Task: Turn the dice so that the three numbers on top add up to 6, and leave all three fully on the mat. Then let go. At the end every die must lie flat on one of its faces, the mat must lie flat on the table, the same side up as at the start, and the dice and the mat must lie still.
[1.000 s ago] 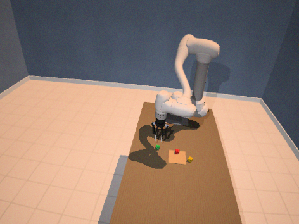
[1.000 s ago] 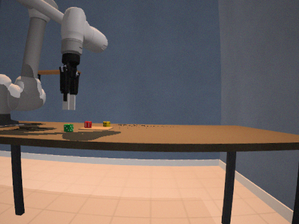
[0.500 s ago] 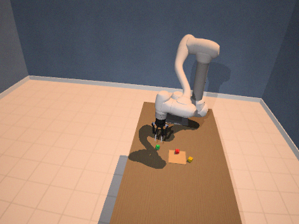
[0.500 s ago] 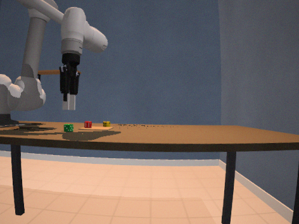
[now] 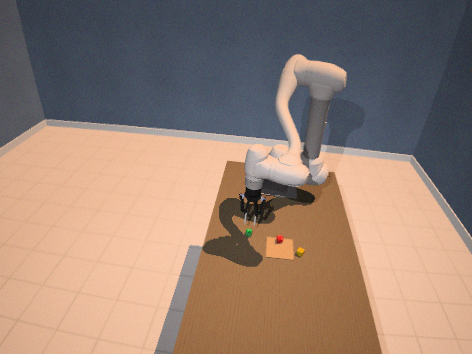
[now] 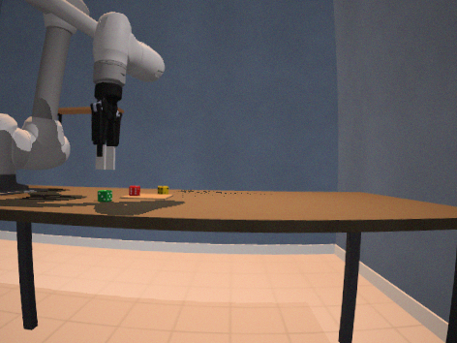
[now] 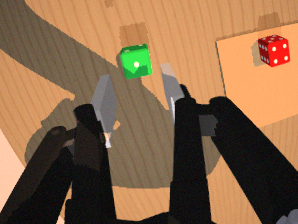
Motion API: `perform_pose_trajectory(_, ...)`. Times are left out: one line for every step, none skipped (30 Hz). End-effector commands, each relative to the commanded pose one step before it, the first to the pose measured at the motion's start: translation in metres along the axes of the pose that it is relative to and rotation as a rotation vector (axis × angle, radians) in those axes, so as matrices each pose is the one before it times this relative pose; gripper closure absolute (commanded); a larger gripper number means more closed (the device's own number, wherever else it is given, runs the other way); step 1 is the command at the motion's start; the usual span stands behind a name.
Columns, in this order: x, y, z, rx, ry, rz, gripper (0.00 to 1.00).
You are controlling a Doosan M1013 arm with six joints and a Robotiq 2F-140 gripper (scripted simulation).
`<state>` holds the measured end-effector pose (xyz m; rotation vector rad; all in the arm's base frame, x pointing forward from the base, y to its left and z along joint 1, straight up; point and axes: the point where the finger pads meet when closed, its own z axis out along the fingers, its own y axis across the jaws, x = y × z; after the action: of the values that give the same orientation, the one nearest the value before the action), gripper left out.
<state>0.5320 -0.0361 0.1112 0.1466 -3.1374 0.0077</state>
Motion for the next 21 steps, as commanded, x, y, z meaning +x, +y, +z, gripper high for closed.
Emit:
perform_pose_trajectory(0.0, -0.00001, 0.00278, -0.00023, -0.00012, -0.0001, 0.72)
perform_pose_trajectory(0.0, -0.00001, 0.0011, 0.0, 0.0, 0.0, 0.72)
perform_pose_trajectory(0.0, -0.00001, 0.00118, 0.0, 0.0, 0.0, 0.72)
perform_pose_trajectory(0.0, -0.00002, 0.00124, 0.0, 0.0, 0.0, 0.72)
perform_pose_trajectory(0.0, -0.00002, 0.00131, 0.0, 0.0, 0.0, 0.72)
perform_pose_trajectory(0.0, -0.00002, 0.00137, 0.0, 0.0, 0.0, 0.72)
perform_pose_trajectory(0.0, -0.00002, 0.00143, 0.0, 0.0, 0.0, 0.72)
perform_pose_trajectory(0.0, 0.0, 0.0, 0.0, 0.0, 0.0, 0.72)
perform_pose_trajectory(0.0, 0.0, 0.0, 0.0, 0.0, 0.0, 0.72)
perform_pose_trajectory(-0.00001, -0.00002, 0.00147, 0.0, 0.0, 0.0, 0.72)
perform_pose_trajectory(0.0, -0.00002, 0.00152, 0.0, 0.0, 0.0, 0.72)
perform_pose_trajectory(0.0, -0.00002, 0.00156, 0.0, 0.0, 0.0, 0.72)
perform_pose_trajectory(-0.00001, -0.00002, 0.00158, 0.0, 0.0, 0.0, 0.72)
perform_pose_trajectory(0.0, -0.00002, 0.0016, 0.0, 0.0, 0.0, 0.72)
perform_pose_trajectory(0.0, -0.00002, 0.00162, 0.0, 0.0, 0.0, 0.72)
perform_pose_trajectory(-0.00001, -0.00002, 0.00162, 0.0, 0.0, 0.0, 0.72)
perform_pose_trajectory(0.0, -0.00002, 0.00162, 0.0, 0.0, 0.0, 0.72)
perform_pose_trajectory(0.0, -0.00002, 0.00162, 0.0, 0.0, 0.0, 0.72)
perform_pose_trajectory(-0.00001, -0.00002, 0.0016, 0.0, 0.0, 0.0, 0.72)
perform_pose_trajectory(0.0, -0.00002, 0.00158, 0.0, 0.0, 0.0, 0.72)
perform_pose_trajectory(0.0, -0.00002, 0.00155, 0.0, 0.0, 0.0, 0.72)
